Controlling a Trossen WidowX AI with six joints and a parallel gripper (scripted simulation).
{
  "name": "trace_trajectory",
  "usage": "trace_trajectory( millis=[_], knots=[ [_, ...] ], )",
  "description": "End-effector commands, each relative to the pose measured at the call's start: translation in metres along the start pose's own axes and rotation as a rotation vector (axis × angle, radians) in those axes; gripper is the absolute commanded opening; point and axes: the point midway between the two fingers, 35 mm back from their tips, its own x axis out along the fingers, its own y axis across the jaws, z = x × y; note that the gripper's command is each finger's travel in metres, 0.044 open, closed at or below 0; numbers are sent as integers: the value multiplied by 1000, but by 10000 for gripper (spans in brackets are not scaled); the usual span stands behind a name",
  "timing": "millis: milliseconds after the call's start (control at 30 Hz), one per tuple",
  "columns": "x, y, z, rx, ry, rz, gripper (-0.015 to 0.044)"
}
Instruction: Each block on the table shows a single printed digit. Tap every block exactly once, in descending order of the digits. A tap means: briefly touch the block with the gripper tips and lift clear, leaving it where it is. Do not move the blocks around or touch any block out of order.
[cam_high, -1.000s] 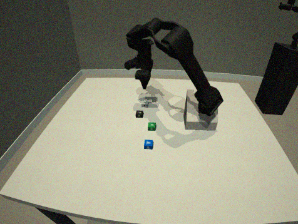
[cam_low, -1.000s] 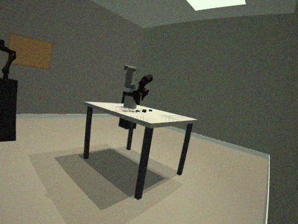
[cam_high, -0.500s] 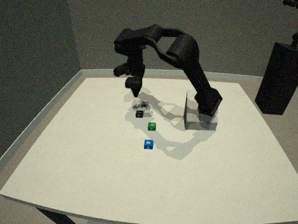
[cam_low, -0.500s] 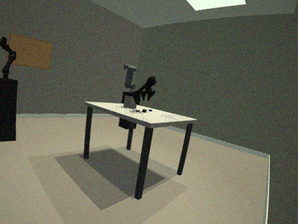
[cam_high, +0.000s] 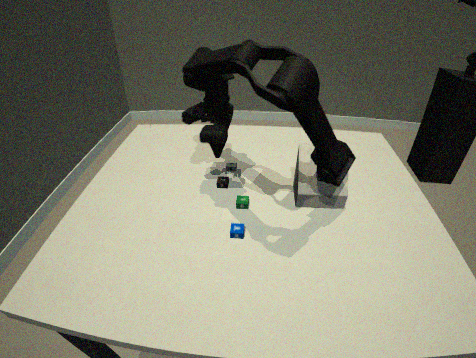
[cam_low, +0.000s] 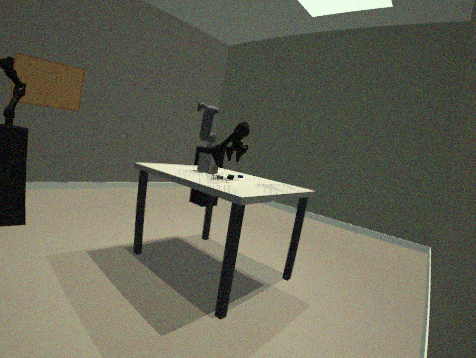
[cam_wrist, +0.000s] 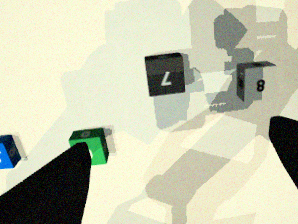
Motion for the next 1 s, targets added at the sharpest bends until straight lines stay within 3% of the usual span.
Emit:
trace_trajectory(
  millis=[0,200,467,967],
  knots=[
    [1,2,-1,9,2,7,400],
    [0,9,-6,10,2,7,400],
    [0,74,-66,13,5,10,400],
    [1,75,-68,13,5,10,400]
  ],
)
